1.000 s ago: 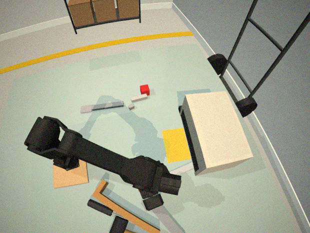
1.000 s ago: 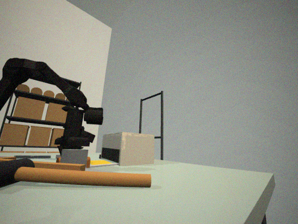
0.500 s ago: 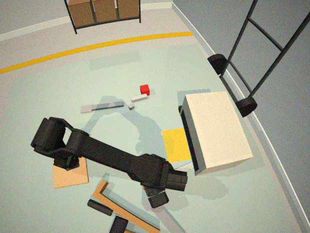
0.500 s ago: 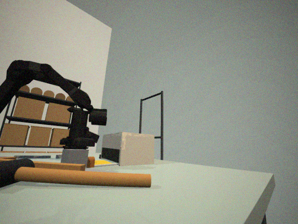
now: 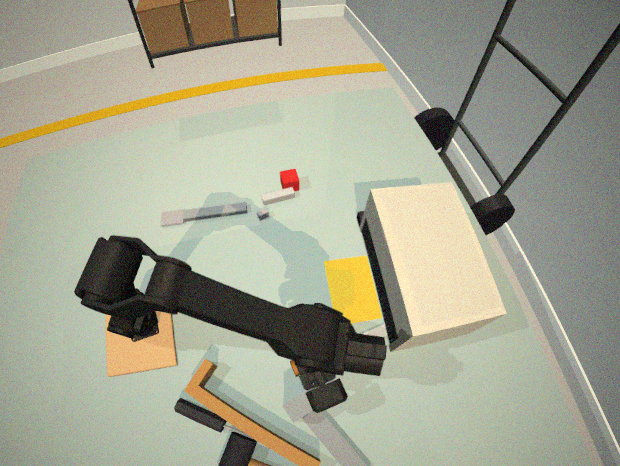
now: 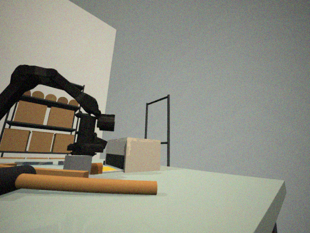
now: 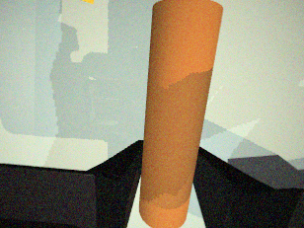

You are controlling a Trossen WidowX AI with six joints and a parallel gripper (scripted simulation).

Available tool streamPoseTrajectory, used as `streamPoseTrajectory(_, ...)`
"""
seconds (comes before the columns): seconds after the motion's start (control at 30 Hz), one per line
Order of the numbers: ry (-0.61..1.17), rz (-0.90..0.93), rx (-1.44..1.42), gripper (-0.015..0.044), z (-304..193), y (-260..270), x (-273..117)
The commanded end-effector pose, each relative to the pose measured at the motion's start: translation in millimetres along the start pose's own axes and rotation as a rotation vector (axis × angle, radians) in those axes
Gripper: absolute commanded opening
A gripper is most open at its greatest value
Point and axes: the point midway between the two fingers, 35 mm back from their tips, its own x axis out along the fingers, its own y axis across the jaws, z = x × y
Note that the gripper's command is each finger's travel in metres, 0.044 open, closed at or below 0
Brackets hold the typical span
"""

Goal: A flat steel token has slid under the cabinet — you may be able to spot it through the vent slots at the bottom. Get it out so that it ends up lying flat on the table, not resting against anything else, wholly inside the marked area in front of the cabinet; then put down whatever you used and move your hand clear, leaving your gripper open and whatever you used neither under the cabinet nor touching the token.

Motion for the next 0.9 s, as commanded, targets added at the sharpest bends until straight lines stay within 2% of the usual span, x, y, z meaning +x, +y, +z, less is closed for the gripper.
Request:
streamPoseTrajectory(0.0, -0.003, -0.002, 0.003, 0.0, 5.9, -0.3, -0.5)
streamPoseTrajectory(0.87, -0.005, -0.002, 0.003, 0.0, 33.6, 0.0, -0.8)
